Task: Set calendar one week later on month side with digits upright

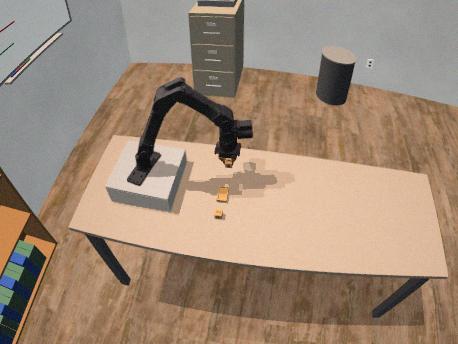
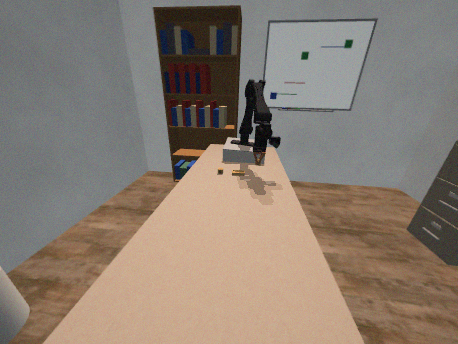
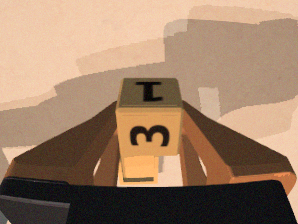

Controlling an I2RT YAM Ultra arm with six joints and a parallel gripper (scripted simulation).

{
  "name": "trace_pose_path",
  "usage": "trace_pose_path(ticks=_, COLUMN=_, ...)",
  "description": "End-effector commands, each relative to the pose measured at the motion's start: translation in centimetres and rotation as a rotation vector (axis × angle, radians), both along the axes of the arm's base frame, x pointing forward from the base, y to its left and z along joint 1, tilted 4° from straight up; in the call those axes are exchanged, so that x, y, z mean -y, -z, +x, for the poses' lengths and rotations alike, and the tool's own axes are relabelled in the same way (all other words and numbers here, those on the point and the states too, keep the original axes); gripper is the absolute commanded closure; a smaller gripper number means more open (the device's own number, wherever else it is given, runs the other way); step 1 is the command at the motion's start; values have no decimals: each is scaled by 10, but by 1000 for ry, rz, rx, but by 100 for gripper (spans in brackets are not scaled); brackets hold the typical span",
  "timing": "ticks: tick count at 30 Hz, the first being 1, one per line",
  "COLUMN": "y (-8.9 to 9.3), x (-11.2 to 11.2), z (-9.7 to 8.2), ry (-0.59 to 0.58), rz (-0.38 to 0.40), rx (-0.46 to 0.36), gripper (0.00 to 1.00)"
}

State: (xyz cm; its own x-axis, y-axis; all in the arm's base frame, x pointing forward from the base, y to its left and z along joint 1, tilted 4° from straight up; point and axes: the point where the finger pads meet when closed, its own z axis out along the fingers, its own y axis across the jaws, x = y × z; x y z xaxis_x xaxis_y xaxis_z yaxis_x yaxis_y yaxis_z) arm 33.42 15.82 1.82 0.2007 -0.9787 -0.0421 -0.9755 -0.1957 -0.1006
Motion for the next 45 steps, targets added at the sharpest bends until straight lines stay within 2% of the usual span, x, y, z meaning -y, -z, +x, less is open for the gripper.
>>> trace_pose_path(ticks=1, y=-21, x=4, z=-8, ry=0, rz=-10, rx=-26, gripper=74)
trace_pose_path(ticks=5, y=-31, x=4, z=-9, ry=0, rz=-10, rx=-26, gripper=74)
trace_pose_path(ticks=16, y=-31, x=5, z=-9, ry=0, rz=-10, rx=-26, gripper=74)
trace_pose_path(ticks=18, y=-33, x=23, z=-4, ry=-1, rz=-11, rx=-26, gripper=74)
trace_pose_path(ticks=21, y=-37, x=75, z=6, ry=-3, rz=-13, rx=-26, gripper=74)
trace_pose_path(ticks=23, y=-38, x=93, z=7, ry=-3, rz=-13, rx=-25, gripper=74)
trace_pose_path(ticks=45, y=-33, x=93, z=7, ry=-4, rz=-13, rx=-25, gripper=74)
